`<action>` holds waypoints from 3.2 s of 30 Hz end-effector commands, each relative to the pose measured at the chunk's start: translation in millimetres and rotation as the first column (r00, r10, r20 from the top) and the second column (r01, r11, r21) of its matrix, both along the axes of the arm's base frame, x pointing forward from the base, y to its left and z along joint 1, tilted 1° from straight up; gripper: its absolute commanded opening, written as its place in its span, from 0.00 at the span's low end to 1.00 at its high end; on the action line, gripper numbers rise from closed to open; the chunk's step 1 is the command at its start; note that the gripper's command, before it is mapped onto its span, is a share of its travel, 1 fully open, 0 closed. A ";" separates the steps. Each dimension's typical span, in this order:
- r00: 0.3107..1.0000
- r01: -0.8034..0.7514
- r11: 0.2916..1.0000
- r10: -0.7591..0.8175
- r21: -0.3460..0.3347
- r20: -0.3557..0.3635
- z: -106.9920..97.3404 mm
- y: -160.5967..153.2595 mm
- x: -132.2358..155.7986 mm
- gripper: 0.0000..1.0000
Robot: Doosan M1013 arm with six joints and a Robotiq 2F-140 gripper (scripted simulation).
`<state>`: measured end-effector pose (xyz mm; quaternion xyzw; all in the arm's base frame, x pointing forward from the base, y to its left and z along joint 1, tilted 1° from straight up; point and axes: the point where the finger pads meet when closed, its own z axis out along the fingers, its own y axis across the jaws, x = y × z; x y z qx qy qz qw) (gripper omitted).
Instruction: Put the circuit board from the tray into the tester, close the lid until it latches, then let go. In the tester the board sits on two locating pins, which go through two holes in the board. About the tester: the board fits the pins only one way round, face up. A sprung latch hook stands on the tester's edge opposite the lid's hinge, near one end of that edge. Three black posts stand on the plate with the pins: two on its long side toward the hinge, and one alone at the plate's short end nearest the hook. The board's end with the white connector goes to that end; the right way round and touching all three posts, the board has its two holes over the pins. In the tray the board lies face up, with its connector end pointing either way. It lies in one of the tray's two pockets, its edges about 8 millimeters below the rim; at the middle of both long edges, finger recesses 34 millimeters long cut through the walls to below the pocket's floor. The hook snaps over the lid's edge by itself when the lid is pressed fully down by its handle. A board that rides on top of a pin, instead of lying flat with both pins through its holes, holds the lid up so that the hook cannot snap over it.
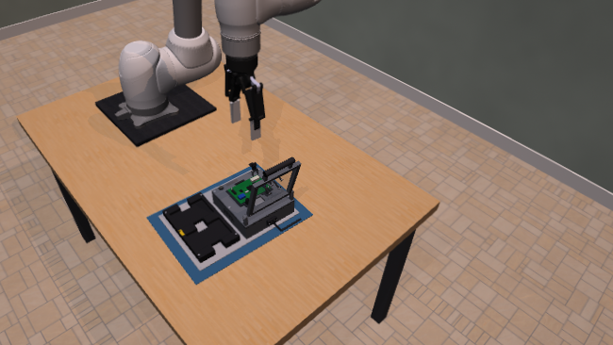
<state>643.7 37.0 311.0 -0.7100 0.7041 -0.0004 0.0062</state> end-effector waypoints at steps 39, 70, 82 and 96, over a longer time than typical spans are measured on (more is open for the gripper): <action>1.000 0.000 1.000 0.000 0.000 0.000 10.9 -0.1 -0.1 0.30; 1.000 0.000 1.000 0.000 0.000 0.000 11.5 0.4 59.1 0.30; 1.000 0.000 1.000 0.000 0.000 0.000 12.0 0.8 117.1 0.30; 1.000 0.000 1.000 0.000 0.000 0.000 12.3 1.1 147.5 0.30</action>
